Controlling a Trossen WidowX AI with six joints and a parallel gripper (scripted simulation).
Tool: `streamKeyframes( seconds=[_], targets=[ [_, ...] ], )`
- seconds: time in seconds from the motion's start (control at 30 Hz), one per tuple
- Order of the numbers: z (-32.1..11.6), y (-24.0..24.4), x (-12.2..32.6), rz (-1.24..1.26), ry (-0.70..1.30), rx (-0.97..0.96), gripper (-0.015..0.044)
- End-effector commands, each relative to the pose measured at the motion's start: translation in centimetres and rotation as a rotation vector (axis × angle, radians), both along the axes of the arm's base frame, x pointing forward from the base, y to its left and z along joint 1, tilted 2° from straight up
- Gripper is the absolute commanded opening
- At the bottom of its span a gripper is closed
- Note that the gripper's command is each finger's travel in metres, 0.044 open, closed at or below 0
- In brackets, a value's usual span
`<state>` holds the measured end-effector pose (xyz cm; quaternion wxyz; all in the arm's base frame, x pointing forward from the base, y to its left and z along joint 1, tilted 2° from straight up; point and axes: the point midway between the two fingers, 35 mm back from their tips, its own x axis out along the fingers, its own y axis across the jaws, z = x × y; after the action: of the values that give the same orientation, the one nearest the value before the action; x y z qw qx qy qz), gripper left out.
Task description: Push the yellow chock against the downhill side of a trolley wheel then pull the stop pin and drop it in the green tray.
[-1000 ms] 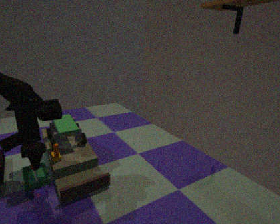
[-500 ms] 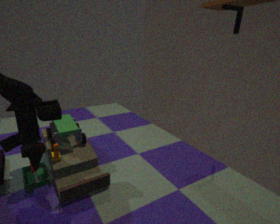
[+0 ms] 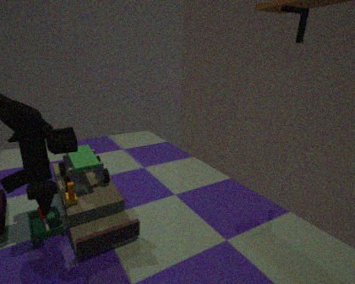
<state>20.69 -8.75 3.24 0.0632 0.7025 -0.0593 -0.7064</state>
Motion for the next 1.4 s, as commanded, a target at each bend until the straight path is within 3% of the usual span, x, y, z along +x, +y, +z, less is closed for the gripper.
streamKeyframes(
  seconds=[0.0, 0.57, 0.77, 1.13, 1.27, 1.37],
  targets=[
    [-0.3, 0.2, -0.1, -0.002, 0.005, -0.005, 0.019],
    [-0.9, 0.9, -0.1, -0.002, 0.005, -0.004, 0.019],
    [-0.6, 0.8, 0.0, 0.0, -0.003, 0.0, 0.034],
    [1.3, 0.9, -0.1, -0.002, 0.004, -0.003, 0.034],
    [2.3, 1.0, -0.2, -0.002, 0.005, -0.004, 0.044],
    [3.1, 1.0, -0.2, -0.002, 0.005, -0.004, 0.044]
  ],
)
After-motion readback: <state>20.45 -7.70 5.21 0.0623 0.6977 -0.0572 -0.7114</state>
